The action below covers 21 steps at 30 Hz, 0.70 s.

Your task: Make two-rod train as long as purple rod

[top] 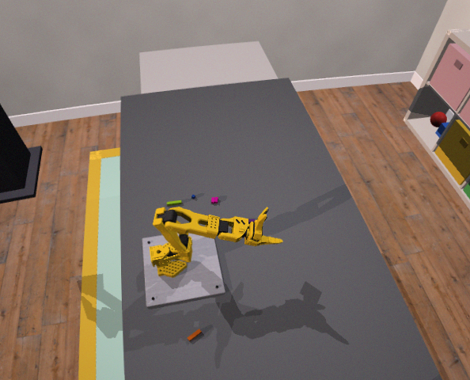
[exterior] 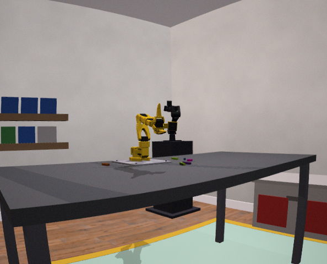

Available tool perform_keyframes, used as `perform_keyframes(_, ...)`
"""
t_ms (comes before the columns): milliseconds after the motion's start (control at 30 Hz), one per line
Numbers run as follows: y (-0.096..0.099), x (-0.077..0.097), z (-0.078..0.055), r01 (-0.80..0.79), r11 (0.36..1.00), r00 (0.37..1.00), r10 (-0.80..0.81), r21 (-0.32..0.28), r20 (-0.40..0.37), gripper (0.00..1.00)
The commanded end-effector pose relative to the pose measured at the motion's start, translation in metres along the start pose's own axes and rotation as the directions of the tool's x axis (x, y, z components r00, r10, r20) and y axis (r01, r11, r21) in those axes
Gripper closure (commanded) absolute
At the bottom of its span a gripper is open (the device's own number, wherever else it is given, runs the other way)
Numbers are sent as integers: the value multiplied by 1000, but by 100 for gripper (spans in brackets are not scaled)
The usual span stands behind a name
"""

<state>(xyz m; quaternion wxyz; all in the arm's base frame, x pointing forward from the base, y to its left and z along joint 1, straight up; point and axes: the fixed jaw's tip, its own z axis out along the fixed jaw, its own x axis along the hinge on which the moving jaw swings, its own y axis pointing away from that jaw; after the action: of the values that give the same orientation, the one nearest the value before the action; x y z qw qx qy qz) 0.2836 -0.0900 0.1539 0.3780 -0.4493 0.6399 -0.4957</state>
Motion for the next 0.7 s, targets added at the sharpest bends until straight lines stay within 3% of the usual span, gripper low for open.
perform_keyframes(0, -7, 0, -3, -15, 1000, 1000, 15, 7, 1, 0)
perform_keyframes(667, 4, 0, -6, -14, 997, 1000, 14, -75, -4, 0)
